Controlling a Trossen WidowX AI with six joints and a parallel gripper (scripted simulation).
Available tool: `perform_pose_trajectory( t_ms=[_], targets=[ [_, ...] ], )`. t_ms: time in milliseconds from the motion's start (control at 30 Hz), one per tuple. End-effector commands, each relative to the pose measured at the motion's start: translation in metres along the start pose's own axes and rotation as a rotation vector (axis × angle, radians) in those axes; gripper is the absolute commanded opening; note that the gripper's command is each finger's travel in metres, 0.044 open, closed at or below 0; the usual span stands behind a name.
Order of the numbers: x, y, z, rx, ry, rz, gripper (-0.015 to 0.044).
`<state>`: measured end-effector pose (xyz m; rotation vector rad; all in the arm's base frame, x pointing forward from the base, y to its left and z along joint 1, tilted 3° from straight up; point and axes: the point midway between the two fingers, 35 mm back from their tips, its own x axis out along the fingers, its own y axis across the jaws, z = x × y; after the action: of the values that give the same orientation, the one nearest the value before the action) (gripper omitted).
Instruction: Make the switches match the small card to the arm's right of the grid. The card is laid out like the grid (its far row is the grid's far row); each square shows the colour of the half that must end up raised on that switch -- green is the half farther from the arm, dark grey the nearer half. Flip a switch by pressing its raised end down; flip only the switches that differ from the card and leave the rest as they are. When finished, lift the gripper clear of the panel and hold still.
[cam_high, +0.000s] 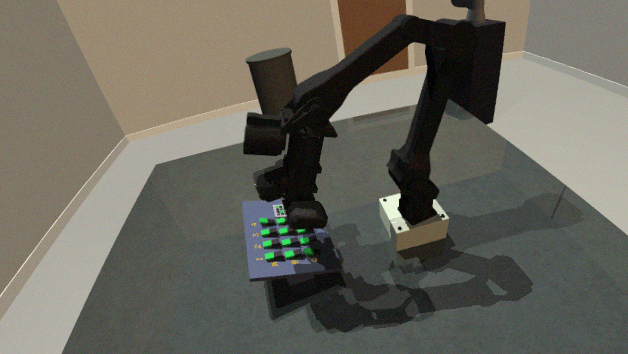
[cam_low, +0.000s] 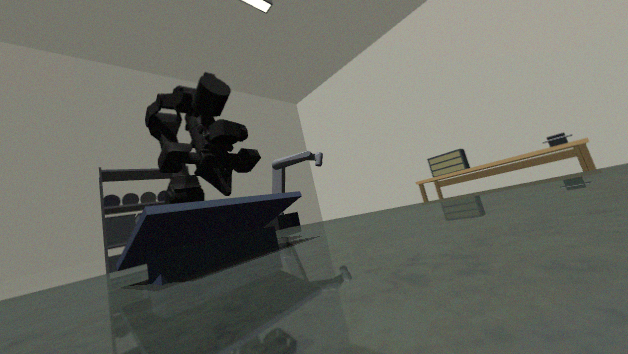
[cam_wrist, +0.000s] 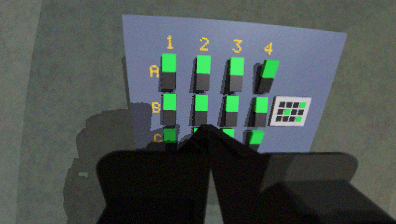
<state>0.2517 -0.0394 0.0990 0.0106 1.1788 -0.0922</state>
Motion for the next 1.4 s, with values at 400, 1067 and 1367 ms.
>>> perform_pose_trajectory(
  t_ms=[400, 1067, 1367],
  targets=[
    [0.029, 0.0, -0.009, -0.004, 0.014, 0.005, 0.0],
    [0.039, 0.0, -0.009, -0.004, 0.014, 0.005, 0.0],
    [0.039, 0.0, -0.009, -0.004, 0.014, 0.005, 0.0]
  ],
)
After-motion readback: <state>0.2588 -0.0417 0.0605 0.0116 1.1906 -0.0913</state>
